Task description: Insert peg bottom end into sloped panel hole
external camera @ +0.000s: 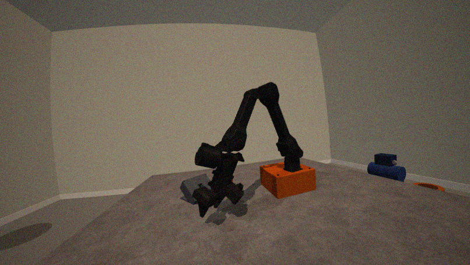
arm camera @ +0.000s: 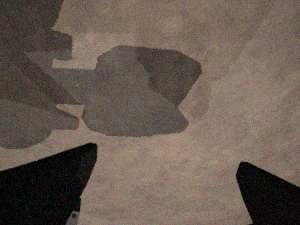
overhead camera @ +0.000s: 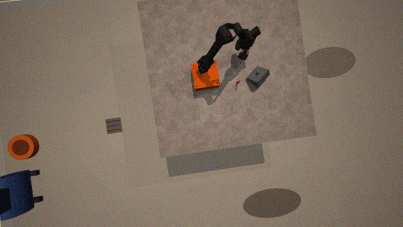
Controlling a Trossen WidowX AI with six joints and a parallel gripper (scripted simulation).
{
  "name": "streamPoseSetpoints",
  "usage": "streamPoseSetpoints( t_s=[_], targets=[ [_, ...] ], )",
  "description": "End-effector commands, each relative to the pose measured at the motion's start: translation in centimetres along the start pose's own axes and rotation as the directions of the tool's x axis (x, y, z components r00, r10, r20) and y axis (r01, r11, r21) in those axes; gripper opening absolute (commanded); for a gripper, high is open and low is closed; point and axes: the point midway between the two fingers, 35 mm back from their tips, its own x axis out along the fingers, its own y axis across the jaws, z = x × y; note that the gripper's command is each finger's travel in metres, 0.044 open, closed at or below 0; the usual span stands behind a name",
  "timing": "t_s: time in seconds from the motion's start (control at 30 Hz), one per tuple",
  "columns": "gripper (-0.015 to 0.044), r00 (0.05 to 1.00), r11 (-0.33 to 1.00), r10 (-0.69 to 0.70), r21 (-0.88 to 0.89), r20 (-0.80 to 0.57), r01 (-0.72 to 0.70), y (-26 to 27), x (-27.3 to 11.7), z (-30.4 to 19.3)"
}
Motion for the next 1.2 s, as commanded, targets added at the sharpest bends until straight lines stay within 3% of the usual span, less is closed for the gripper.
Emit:
streamPoseSetpoints(
  t_s=[0.0,0.57,1.17],
  targets=[
    [0.0426,1.000,1.000,0.001,0.003,0.000,-0.001,0.0,0.0,0.0],
    [0.0440,0.997,0.899,0.065,0.431,0.036,-0.074,3.5,-0.3,-2.6],
    [0.0440,0.988,0.535,0.124,0.833,0.090,-0.143,7.1,-0.9,-4.8]
  ],
)
